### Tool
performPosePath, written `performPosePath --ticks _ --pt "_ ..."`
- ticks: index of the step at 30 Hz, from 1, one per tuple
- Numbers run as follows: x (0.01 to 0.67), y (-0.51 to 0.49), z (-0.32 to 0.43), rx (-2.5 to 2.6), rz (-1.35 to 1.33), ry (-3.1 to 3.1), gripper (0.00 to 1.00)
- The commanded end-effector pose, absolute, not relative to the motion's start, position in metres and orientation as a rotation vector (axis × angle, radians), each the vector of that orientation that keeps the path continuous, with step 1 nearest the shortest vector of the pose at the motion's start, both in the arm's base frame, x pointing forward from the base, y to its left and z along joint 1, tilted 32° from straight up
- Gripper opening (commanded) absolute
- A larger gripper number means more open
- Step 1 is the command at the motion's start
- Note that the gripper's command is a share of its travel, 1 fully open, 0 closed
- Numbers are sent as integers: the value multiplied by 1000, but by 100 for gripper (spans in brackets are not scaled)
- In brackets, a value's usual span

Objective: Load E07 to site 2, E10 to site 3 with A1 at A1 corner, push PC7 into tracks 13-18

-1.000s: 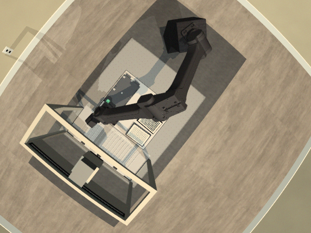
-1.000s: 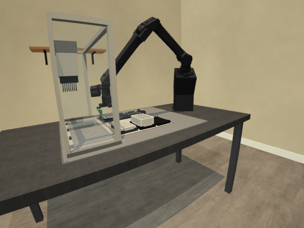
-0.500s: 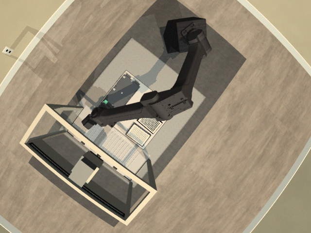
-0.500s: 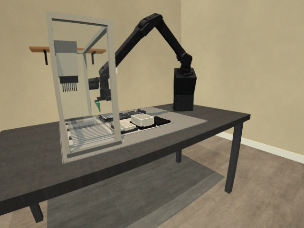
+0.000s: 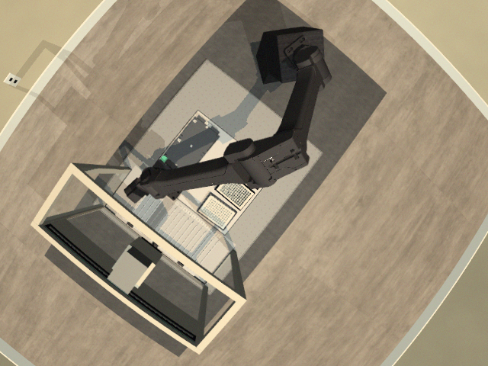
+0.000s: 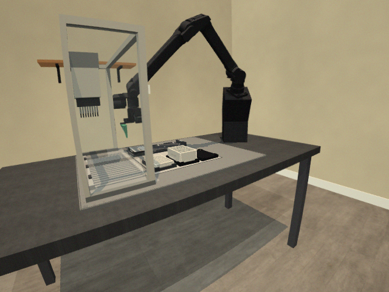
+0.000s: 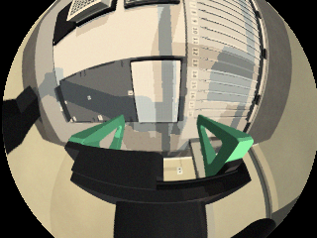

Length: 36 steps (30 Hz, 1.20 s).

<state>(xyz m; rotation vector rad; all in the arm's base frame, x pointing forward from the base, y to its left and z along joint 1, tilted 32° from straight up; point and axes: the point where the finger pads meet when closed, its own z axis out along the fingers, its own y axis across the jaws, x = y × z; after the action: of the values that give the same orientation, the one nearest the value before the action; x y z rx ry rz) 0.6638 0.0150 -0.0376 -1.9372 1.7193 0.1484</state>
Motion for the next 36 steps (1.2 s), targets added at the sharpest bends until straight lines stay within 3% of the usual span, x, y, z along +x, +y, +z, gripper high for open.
performPosePath --ticks 1,36 --pt "656 33 -8 -1924 112 1693 100" --pt "530 192 42 -1916 127 1692 100"
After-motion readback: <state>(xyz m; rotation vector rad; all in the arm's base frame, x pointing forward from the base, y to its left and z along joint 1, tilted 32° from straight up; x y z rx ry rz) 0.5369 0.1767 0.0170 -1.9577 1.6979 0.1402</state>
